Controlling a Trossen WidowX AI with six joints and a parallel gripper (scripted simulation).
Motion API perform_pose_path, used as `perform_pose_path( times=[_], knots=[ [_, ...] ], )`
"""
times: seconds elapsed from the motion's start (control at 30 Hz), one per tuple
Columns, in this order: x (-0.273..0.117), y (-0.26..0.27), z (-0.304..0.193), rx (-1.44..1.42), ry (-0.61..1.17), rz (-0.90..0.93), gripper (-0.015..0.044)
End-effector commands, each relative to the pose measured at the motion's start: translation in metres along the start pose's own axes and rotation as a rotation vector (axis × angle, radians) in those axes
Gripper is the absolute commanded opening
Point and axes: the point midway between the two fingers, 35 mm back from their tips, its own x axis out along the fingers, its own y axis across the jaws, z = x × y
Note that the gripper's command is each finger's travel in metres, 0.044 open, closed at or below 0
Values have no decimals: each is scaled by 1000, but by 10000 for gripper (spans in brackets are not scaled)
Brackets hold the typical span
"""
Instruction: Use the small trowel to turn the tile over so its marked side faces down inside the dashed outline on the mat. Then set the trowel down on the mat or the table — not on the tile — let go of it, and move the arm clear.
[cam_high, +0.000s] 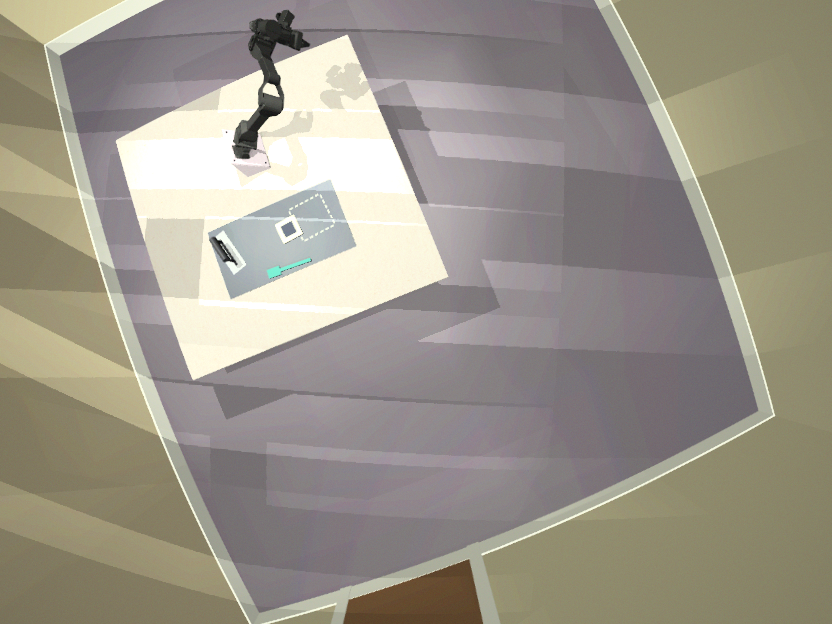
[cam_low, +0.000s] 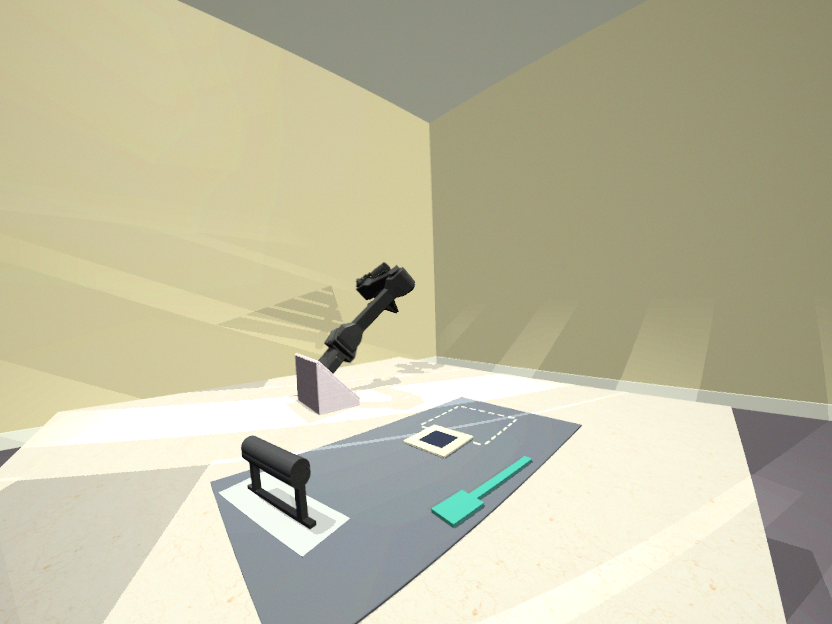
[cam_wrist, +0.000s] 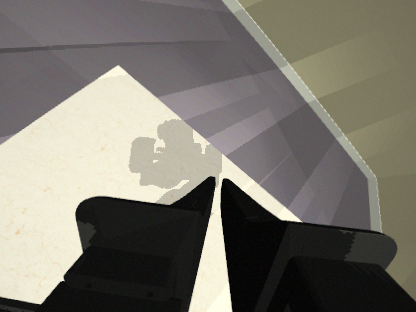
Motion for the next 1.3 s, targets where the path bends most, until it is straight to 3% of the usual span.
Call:
perform_pose_path(
  times=[0.0,0.37,0.5,1.2,1.27],
  knots=[
    [0,0,0,0,0,0,0],
    [0,0,0,0,0,0,0],
    [0,0,0,0,0,0,100],
    [0,0,0,0,0,0,100],
    [0,0,0,0,0,0,48]
  ],
)
